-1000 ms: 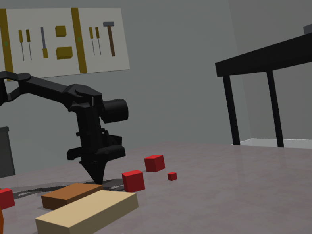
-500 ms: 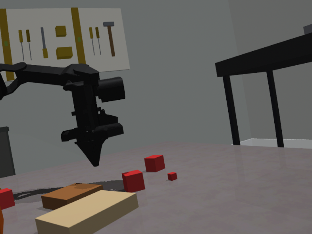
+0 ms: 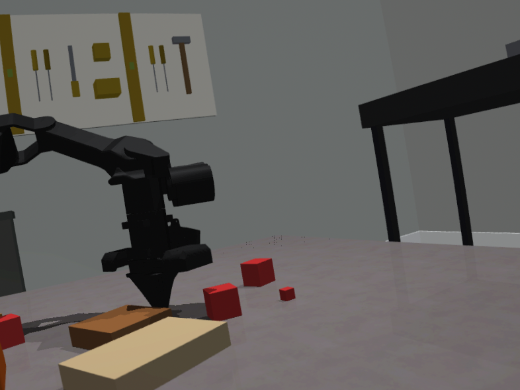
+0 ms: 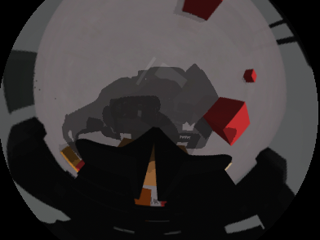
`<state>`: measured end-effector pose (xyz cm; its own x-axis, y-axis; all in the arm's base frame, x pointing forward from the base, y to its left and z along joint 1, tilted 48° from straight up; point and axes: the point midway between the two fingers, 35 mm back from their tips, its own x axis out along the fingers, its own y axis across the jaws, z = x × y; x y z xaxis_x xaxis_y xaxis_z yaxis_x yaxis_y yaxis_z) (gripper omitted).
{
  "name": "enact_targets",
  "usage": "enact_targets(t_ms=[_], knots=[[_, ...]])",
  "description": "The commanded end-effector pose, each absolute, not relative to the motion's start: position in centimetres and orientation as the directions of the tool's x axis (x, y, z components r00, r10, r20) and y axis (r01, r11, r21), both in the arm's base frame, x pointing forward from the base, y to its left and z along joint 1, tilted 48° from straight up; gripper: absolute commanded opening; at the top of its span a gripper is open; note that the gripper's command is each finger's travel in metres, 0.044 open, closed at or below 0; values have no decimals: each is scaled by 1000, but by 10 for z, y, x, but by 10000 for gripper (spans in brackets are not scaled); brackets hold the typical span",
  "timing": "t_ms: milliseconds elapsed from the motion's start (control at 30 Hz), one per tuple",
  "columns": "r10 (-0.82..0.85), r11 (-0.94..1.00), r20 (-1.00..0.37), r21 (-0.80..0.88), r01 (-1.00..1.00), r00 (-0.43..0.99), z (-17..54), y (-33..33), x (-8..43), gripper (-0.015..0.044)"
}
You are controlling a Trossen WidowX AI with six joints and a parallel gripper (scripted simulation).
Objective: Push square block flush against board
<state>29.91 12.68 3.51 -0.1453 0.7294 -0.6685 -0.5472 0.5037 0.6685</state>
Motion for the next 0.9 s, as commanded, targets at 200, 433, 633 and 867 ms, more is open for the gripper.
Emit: enact_targets(t_ms=[200, 433, 633, 867], knots=[[733, 509, -666, 670, -540, -135, 31, 122, 295, 0], [733, 510, -667, 669, -540, -135, 29, 119, 289, 0], [733, 510, -667, 669, -540, -135, 26, 115, 284, 0], [732, 510, -667, 669, -540, -135, 24, 112, 278, 0]])
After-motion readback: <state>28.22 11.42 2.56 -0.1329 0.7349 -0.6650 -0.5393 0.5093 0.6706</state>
